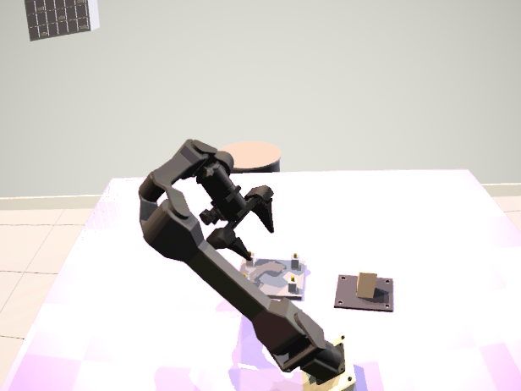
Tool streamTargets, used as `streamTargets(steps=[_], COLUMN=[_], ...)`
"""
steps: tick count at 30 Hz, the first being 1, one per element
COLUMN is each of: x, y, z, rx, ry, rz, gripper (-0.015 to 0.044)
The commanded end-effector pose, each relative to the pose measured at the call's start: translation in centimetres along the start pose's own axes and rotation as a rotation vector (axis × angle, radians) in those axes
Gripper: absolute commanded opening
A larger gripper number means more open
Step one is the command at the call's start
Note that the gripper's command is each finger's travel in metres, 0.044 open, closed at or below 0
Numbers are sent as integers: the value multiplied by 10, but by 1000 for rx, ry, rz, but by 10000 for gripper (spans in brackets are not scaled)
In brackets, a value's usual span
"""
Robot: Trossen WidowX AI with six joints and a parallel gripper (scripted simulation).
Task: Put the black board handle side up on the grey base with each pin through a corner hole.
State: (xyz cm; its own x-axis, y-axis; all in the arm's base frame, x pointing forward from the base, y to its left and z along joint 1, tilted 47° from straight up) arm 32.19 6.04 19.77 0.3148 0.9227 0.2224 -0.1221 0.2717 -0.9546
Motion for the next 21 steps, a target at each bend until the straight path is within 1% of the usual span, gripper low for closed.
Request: streamTargets(steps=[1,8,15,17,21], x=[-49,-158,-259,-275,-277], y=[18,48,80,86,87], z=[-26,-50,-42,-37,-37], rx=[77,222,374,400,404], ry=[223,655,1055,1123,1131], rz=[-27,-149,-346,-387,-392], gripper=[440,440,440,440,440])
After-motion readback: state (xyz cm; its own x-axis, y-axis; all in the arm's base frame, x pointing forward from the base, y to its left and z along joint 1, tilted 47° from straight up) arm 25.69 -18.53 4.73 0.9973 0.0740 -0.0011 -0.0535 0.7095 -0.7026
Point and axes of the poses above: the point midway between the two fingers, 35 mm back from their tips, its own y axis out along the fingers, its own z axis across the jaws, x = y × z, the point moved 5 cm from there along -y, back along the fingers, and after that the axes turned 11 degrees about -y, right-handed, at the moved point
